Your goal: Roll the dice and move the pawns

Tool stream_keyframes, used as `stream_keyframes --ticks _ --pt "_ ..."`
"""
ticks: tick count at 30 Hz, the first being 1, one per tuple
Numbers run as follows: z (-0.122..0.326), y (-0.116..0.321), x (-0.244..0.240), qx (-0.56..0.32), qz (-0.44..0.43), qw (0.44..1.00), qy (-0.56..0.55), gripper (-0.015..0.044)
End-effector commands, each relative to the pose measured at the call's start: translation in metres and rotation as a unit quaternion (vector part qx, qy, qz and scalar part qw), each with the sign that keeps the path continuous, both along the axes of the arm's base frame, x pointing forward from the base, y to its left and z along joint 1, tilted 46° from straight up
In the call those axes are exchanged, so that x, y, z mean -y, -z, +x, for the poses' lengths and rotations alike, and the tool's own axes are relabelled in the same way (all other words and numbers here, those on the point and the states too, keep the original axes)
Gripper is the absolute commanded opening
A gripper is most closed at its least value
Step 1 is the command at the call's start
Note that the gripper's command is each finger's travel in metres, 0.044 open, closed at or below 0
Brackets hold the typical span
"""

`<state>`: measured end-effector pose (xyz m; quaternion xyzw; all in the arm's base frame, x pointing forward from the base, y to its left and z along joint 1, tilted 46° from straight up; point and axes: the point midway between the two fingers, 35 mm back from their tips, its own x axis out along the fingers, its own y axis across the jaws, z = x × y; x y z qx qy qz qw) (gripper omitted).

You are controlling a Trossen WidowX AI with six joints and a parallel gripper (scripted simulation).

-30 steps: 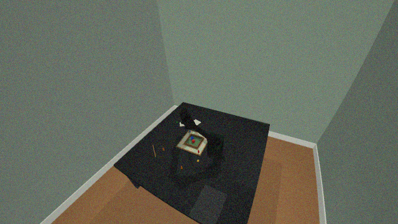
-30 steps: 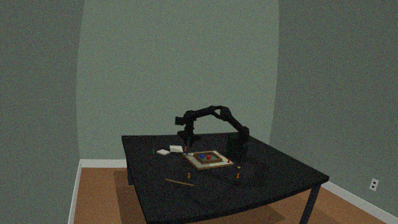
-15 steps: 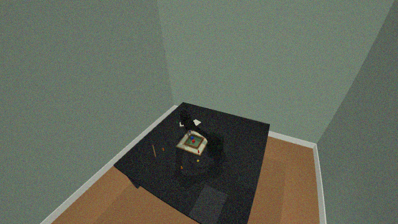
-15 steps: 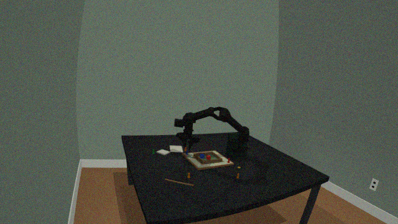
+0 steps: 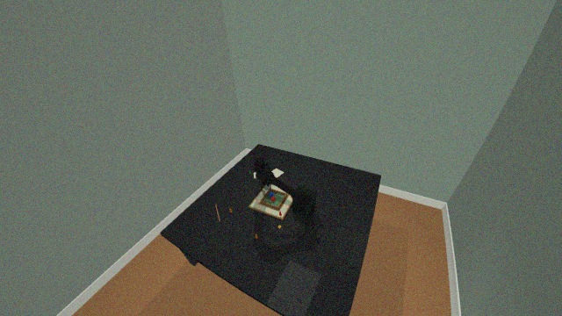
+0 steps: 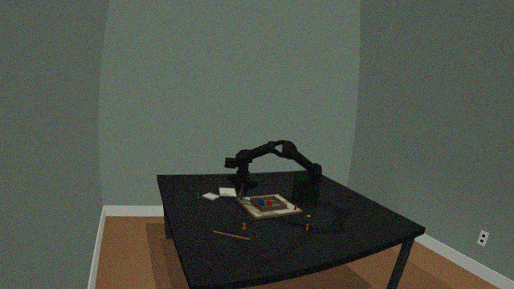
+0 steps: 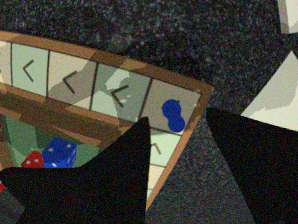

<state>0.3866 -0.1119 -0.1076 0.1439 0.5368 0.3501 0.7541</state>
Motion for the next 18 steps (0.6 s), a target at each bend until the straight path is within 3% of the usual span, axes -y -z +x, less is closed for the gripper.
stream_keyframes --ticks 1,8,14,18 --pt "-0.0011 0.0084 -0.0082 -0.006 0.005 1.000 0.000 0.0200" --pt "-0.0002 0.0131 -0.0131 -0.005 0.006 1.000 0.000 0.0200" --pt "-0.0002 0.0131 -0.0131 -0.005 0.006 1.000 0.000 0.0042" --pt "-0.0002 0.0131 -0.0131 -0.005 0.006 1.000 0.000 0.0016"
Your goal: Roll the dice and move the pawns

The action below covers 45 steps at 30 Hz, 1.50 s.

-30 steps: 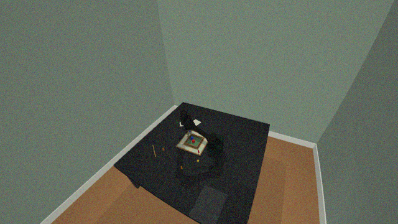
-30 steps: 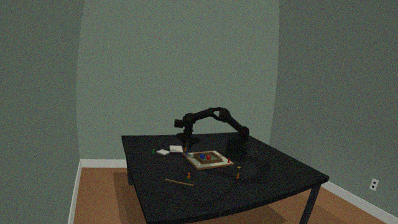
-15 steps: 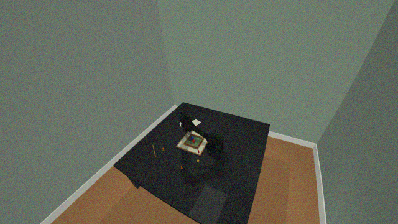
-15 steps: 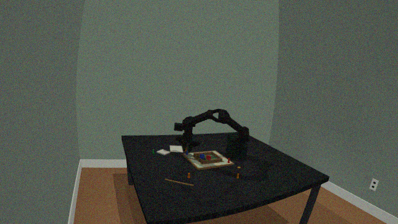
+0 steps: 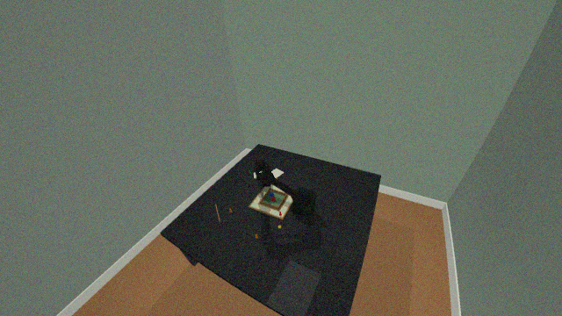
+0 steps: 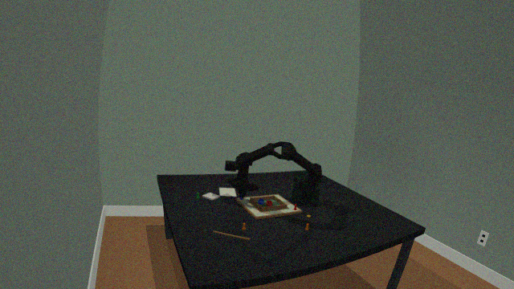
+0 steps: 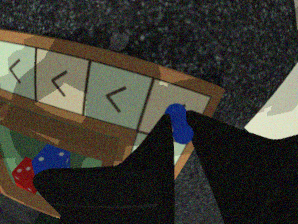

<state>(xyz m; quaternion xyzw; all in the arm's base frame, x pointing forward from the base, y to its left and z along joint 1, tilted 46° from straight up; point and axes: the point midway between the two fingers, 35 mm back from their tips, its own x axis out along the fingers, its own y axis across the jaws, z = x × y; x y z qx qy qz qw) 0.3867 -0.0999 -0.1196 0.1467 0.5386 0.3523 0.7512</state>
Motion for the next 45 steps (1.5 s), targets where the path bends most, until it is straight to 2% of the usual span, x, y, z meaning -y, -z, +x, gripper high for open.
stream_keyframes --ticks 1,7,24,29,45 --pt "0.000 0.001 -0.001 -0.002 0.003 1.000 0.002 0.0009" --pt "0.000 -0.006 0.007 -0.002 0.002 1.000 0.002 0.0000" --pt "-0.022 -0.089 0.087 -0.003 0.000 1.000 0.002 0.0000" --pt "-0.021 -0.088 0.085 -0.003 0.000 1.000 0.002 0.0000" --pt "-0.008 -0.069 0.017 -0.003 0.001 1.000 0.002 0.0000"
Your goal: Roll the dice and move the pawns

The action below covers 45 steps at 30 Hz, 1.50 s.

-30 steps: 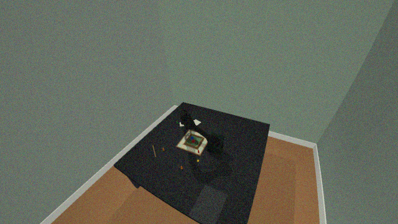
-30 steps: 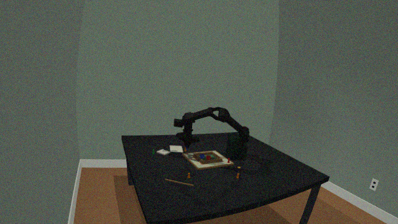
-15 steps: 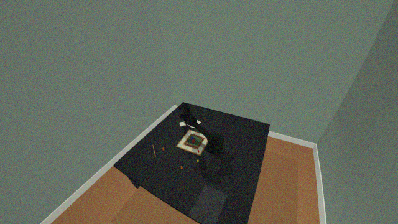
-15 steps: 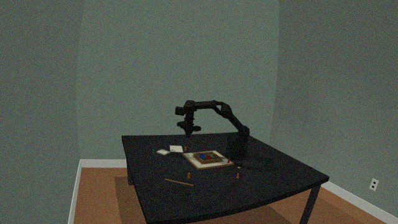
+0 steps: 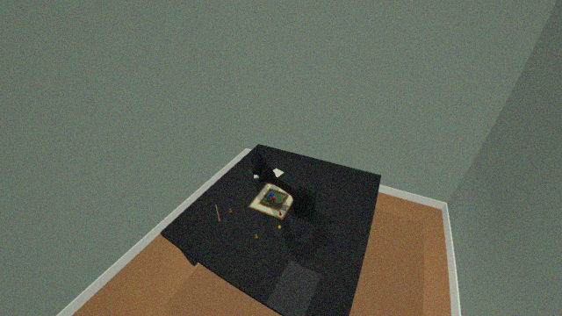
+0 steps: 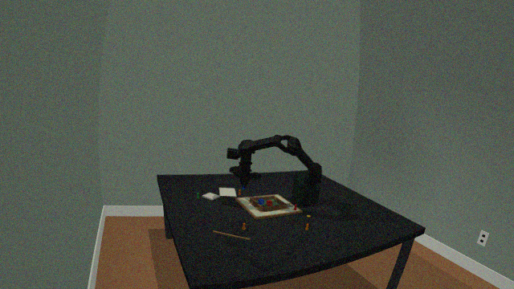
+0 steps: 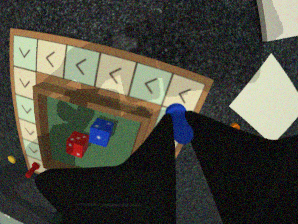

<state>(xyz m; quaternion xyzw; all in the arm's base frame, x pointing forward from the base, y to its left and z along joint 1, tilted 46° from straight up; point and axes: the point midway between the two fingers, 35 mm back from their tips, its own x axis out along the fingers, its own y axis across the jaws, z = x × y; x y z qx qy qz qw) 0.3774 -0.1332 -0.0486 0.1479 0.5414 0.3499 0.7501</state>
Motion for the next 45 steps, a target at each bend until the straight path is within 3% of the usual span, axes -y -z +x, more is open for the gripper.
stream_keyframes --ticks 1,15,37,45 --pt "0.002 0.003 -0.021 0.001 0.003 1.000 0.000 0.0000" --pt "0.008 0.029 -0.056 0.001 0.005 1.000 0.000 0.0000" --pt "0.011 0.041 -0.069 0.001 0.005 1.000 0.000 0.0000" --pt "0.012 0.036 -0.065 0.007 0.001 1.000 -0.001 0.0210"
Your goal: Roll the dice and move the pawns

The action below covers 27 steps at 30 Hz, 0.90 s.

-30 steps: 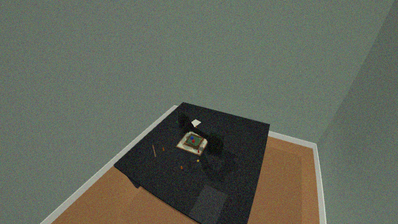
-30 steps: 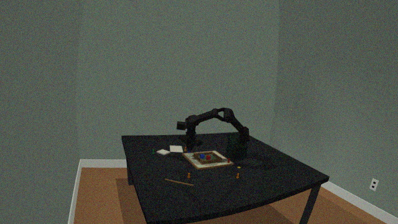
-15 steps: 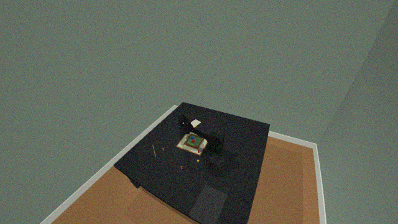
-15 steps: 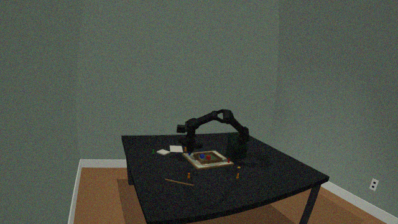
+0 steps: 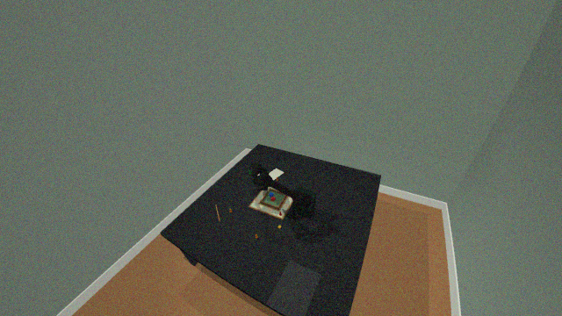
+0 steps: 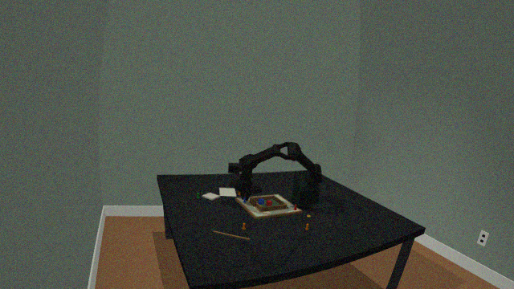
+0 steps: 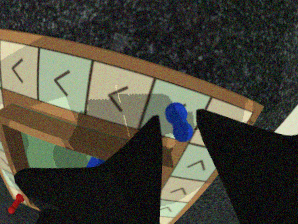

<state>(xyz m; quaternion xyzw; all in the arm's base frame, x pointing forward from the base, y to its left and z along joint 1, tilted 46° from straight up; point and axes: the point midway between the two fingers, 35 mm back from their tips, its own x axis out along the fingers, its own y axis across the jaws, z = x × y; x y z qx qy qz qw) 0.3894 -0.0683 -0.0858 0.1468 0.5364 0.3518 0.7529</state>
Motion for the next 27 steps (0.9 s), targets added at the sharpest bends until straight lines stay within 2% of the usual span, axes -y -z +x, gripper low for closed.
stream_keyframes --ticks 1,6,9,13,19,25,26,27 --pt "0.000 -0.001 0.000 0.001 -0.001 1.000 0.000 0.0236" --pt "-0.008 -0.033 0.033 -0.004 0.002 1.000 0.000 0.0367" --pt "-0.009 -0.035 0.035 -0.005 0.002 1.000 0.000 0.0440" --pt "-0.017 -0.040 0.038 -0.012 0.003 1.000 0.008 0.0440" --pt "-0.100 -0.082 0.049 -0.079 0.011 0.994 0.075 0.0440" --pt "-0.186 -0.112 0.030 -0.145 0.031 0.979 0.138 0.0440" --pt "-0.136 -0.097 0.047 -0.102 0.017 0.989 0.105 0.0440" --pt "-0.136 -0.097 0.047 -0.102 0.017 0.989 0.105 0.0440"
